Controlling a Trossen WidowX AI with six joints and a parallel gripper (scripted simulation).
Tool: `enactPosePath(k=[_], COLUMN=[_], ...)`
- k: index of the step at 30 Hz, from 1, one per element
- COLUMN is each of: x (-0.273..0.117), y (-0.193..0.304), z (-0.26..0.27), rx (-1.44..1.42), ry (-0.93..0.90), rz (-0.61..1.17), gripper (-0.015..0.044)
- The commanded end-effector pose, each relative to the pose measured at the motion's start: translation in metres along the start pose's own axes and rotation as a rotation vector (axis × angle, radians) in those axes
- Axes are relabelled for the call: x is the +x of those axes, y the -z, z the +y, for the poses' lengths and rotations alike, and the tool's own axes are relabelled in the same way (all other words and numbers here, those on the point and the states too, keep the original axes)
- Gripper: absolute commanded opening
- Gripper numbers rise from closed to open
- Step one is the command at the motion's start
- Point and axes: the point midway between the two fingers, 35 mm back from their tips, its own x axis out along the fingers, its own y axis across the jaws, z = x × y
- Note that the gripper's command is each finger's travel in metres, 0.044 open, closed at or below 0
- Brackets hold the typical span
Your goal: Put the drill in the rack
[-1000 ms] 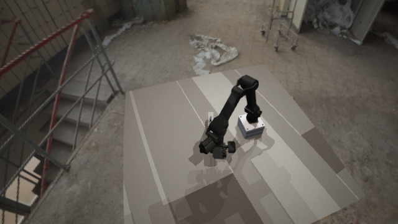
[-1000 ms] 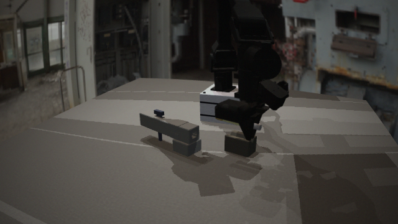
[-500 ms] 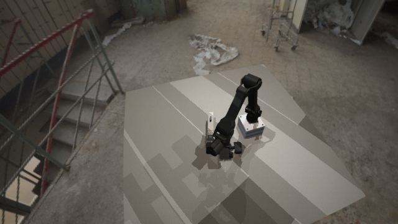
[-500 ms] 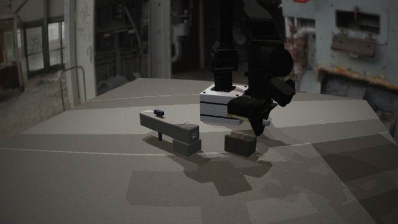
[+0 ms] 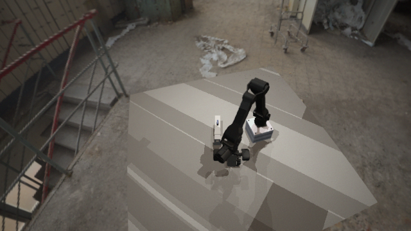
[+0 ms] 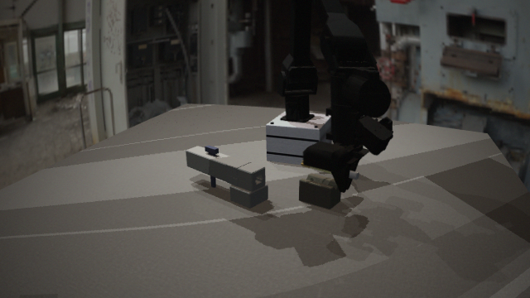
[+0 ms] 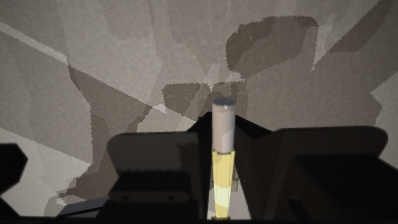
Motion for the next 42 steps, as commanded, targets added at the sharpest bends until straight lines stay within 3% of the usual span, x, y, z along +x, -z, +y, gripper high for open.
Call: enactPosePath(k=[1, 32, 42], x=[0.004, 0.034, 0.028], y=[0.002, 0.003, -0.001], z=[0.001, 0.001, 0.001], rx=[0.004, 0.004, 0.0], ry=[0.001, 0.001, 0.002], rz=[0.006, 0.006, -0.007], gripper=[0.0, 0.0, 0.0263])
